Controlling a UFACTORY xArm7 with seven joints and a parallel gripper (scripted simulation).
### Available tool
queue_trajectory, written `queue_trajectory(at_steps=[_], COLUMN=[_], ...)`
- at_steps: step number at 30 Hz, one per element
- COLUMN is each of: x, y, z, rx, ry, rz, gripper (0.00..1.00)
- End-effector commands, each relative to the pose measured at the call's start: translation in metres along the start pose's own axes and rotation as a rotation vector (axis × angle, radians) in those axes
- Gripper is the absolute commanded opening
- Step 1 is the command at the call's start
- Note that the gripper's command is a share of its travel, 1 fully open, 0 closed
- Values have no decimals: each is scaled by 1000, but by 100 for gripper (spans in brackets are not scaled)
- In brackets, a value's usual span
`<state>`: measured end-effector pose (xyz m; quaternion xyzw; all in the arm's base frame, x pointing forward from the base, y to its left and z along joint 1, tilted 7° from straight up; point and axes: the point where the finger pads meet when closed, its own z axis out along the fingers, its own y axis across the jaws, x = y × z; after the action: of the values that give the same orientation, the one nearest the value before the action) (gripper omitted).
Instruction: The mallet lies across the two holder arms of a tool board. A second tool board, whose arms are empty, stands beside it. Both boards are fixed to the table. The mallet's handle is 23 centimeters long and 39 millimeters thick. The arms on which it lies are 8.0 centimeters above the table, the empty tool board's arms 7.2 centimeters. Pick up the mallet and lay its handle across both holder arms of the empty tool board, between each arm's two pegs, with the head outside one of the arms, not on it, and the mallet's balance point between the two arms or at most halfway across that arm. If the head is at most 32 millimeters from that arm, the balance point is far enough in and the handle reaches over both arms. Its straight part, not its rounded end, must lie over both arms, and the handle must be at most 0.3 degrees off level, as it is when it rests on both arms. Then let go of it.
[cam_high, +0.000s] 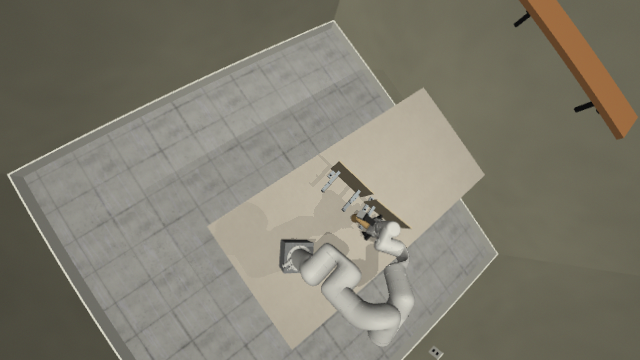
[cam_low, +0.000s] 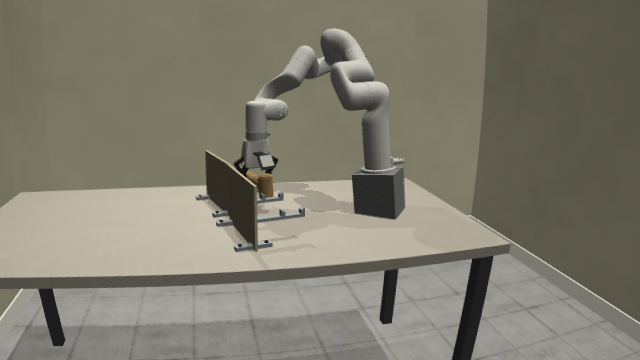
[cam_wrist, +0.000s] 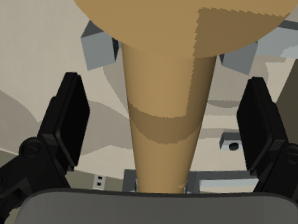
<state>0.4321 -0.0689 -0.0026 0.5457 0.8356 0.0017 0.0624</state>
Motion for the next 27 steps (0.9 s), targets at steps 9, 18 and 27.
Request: queue_trajectory(at_steps=[9, 18, 27], x=[0, 0, -1], y=[1, 1, 2], z=[-1, -1, -13], rx=[-2, -2, -2], ry=[-2, -2, -2], rz=[-1, -1, -1], gripper=[100, 100, 100])
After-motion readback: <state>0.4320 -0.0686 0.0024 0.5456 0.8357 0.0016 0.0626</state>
